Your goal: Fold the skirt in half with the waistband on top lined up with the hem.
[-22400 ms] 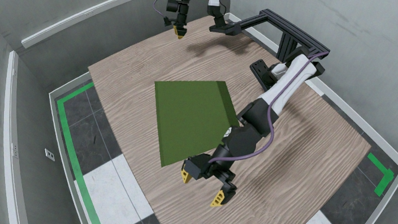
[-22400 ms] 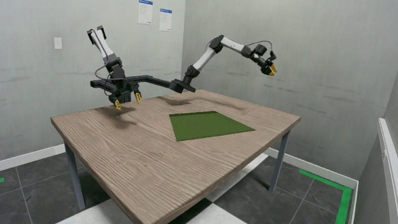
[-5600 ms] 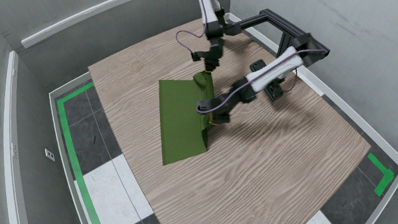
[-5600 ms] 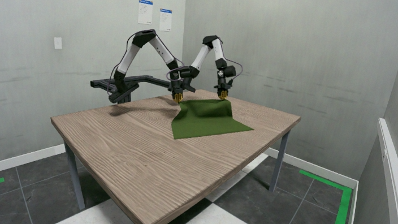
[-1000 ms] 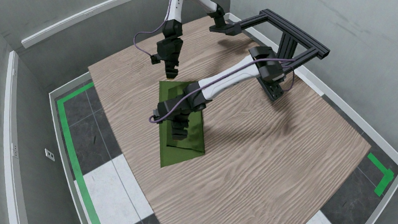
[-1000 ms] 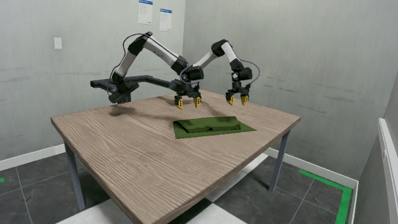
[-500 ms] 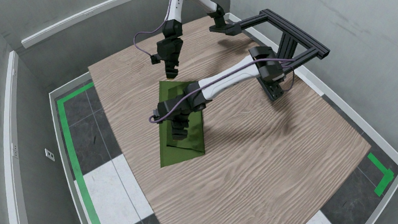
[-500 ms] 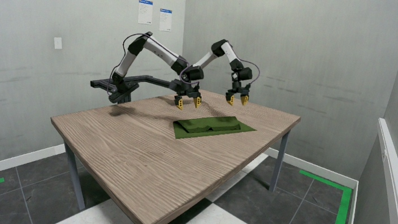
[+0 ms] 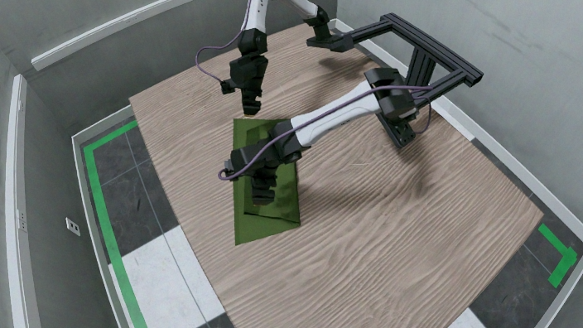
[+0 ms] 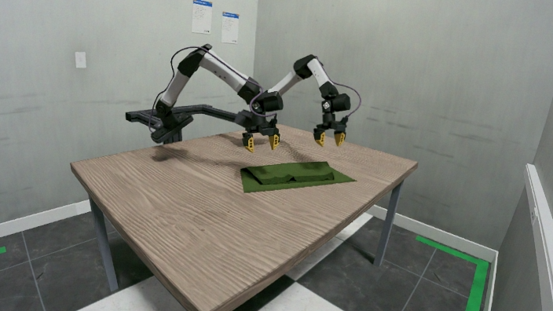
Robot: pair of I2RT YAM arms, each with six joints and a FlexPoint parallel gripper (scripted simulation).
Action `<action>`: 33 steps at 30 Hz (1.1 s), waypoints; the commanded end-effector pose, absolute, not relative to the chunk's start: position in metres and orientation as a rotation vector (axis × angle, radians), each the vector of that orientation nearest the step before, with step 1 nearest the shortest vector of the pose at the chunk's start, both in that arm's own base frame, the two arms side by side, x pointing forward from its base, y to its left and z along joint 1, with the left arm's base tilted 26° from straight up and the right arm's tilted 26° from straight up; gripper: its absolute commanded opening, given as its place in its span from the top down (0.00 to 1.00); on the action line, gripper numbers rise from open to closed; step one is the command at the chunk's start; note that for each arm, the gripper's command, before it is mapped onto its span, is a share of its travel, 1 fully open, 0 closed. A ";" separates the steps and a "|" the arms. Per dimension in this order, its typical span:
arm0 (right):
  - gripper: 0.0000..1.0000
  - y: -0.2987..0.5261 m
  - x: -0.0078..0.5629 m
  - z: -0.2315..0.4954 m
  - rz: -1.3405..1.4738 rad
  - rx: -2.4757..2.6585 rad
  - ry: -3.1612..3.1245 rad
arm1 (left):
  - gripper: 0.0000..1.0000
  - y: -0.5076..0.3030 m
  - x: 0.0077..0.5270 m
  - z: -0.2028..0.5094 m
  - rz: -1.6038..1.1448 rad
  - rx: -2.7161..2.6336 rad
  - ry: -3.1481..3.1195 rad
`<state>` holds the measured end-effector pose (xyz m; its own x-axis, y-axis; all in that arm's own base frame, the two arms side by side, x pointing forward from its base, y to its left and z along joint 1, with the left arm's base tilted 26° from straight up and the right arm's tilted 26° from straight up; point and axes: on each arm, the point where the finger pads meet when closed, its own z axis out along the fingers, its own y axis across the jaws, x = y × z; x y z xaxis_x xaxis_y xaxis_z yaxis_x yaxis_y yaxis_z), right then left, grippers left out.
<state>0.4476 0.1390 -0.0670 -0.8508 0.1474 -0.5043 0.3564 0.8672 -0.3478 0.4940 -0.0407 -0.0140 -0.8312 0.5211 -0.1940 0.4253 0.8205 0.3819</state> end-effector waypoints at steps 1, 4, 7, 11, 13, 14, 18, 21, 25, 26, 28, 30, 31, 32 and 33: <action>0.10 0.143 0.448 -0.064 -0.597 0.371 2.558 | 0.10 -0.044 0.493 -0.010 0.468 0.721 2.717; 0.10 0.143 0.448 -0.064 -0.597 0.371 2.558 | 0.10 -0.044 0.493 -0.010 0.468 0.721 2.717; 0.10 0.143 0.448 -0.064 -0.597 0.371 2.558 | 0.10 -0.044 0.493 -0.010 0.468 0.721 2.717; 0.10 0.143 0.448 -0.064 -0.597 0.371 2.558 | 0.10 -0.044 0.493 -0.010 0.468 0.721 2.717; 0.10 0.143 0.448 -0.064 -0.597 0.371 2.558 | 0.10 -0.044 0.493 -0.010 0.468 0.721 2.717; 0.10 0.140 0.443 -0.051 -0.583 0.312 2.537 | 0.10 -0.030 0.487 0.002 0.492 0.628 2.688; 0.10 0.131 0.413 -0.042 -0.565 0.082 2.531 | 0.10 -0.014 0.458 0.010 0.531 0.441 2.619; 0.10 0.115 0.393 -0.034 -0.558 -0.063 2.518 | 0.10 -0.003 0.437 0.017 0.556 0.308 2.560; 0.10 0.093 0.367 -0.023 -0.561 -0.176 2.501 | 0.10 0.012 0.408 0.026 0.584 0.154 2.483; 0.10 0.093 0.367 -0.023 -0.561 -0.176 2.501 | 0.10 0.012 0.408 0.026 0.584 0.154 2.483; 0.10 0.090 0.360 -0.020 -0.561 -0.179 2.501 | 0.10 0.016 0.401 0.028 0.584 0.155 2.483; 0.10 0.085 0.346 -0.014 -0.559 -0.188 2.500 | 0.10 0.024 0.387 0.033 0.588 0.165 2.485; 0.10 0.083 0.339 -0.012 -0.558 -0.193 2.500 | 0.10 0.027 0.380 0.035 0.592 0.175 2.486; 0.10 0.080 0.331 -0.009 -0.557 -0.198 2.500 | 0.10 0.031 0.373 0.037 0.592 0.175 2.486; 0.10 0.078 0.324 -0.006 -0.556 -0.203 2.500 | 0.10 0.032 0.367 0.038 0.571 0.183 2.489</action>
